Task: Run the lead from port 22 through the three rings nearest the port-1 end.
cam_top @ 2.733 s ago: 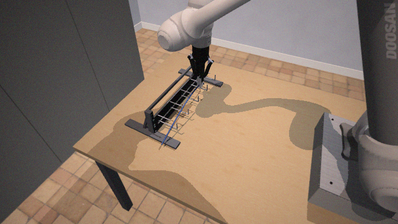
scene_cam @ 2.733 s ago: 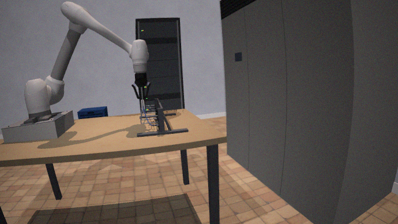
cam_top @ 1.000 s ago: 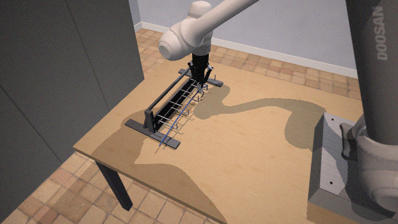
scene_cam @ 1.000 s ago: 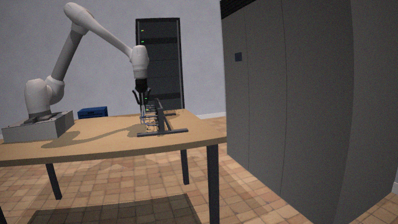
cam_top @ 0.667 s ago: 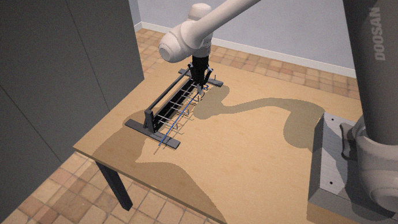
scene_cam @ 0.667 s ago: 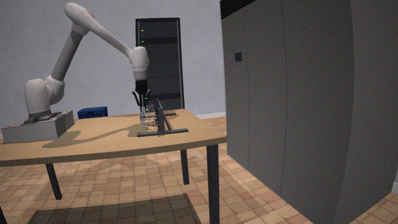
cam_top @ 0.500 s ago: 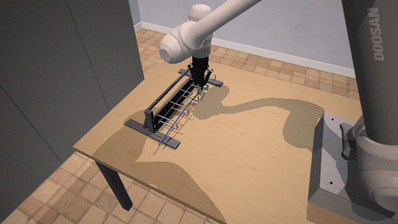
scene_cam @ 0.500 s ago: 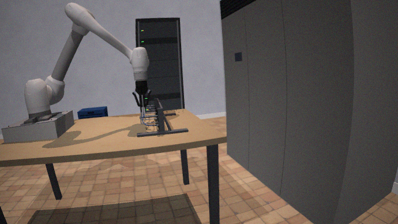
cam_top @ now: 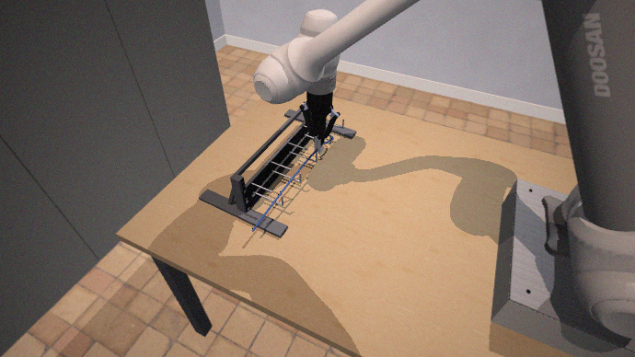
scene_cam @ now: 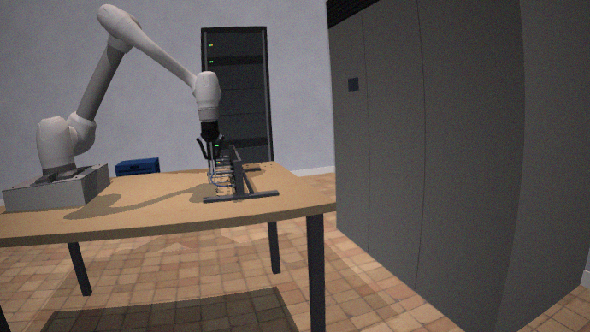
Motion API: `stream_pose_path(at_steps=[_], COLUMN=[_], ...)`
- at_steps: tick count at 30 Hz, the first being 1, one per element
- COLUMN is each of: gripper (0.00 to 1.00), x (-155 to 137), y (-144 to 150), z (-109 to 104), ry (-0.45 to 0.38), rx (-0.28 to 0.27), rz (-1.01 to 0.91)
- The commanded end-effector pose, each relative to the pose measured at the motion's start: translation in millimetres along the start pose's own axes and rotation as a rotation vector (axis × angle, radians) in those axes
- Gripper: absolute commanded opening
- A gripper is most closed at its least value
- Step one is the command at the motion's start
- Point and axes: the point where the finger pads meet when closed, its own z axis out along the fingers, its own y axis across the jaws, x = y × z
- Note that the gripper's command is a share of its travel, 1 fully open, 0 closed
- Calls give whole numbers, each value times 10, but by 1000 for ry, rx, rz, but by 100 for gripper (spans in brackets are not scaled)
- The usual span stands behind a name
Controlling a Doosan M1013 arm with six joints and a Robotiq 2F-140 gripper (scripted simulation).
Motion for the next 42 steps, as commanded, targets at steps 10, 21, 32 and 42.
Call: stream_pose_path(at_steps=[10, 21, 32, 42], gripper=[0, 0, 0, 0], x=[2, 2, 2, 2], y=[-4, -27, -132, -293], z=[9, 9, 9, 9], ry=[0, 0, 0, 0], rx=[1, 1, 1, 1], rz=[0, 0, 0, 0])
